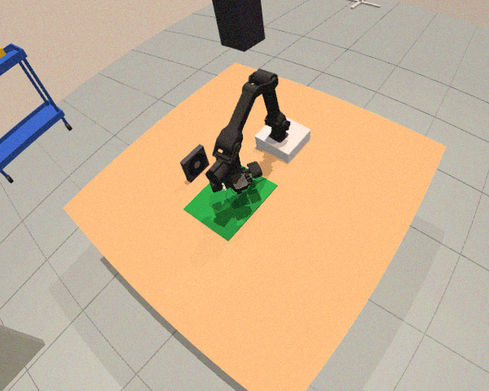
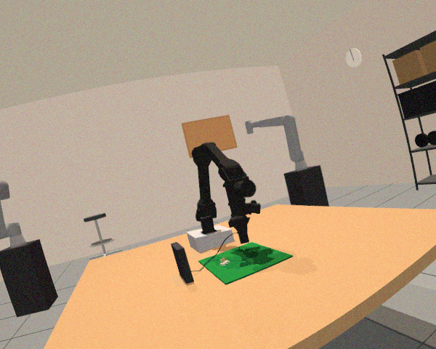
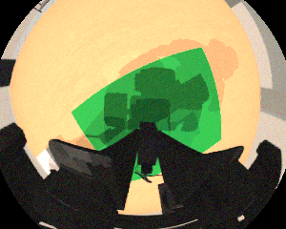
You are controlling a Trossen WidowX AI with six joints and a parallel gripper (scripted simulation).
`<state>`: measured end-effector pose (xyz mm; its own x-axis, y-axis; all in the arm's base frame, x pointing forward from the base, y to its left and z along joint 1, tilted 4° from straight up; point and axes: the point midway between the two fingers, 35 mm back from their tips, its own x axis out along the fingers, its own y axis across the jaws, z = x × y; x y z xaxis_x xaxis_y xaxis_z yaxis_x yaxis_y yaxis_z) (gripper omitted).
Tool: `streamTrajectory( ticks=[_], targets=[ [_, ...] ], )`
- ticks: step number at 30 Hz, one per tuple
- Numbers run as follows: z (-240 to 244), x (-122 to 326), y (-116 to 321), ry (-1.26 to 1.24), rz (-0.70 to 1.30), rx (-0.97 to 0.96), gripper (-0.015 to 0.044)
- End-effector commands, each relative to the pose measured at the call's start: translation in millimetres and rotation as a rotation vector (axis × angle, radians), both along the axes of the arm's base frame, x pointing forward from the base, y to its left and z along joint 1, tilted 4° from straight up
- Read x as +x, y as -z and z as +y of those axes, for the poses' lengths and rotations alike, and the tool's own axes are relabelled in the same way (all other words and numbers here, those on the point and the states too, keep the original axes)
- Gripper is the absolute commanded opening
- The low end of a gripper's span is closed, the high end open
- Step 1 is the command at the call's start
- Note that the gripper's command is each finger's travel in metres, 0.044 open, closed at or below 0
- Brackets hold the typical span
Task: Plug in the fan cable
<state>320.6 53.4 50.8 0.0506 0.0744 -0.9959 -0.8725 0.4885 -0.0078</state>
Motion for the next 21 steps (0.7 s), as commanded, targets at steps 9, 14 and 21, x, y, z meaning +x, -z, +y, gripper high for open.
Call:
streamTrajectory(
  ticks=[9,14,21],
  targets=[
    [-30,4,0,-0.318,-0.020,-0.014,0.0000],
    [-47,6,2,-0.488,-0.032,-0.024,0.0000],
    [-70,7,4,-0.725,-0.049,-0.038,0.0000]
  ],
)
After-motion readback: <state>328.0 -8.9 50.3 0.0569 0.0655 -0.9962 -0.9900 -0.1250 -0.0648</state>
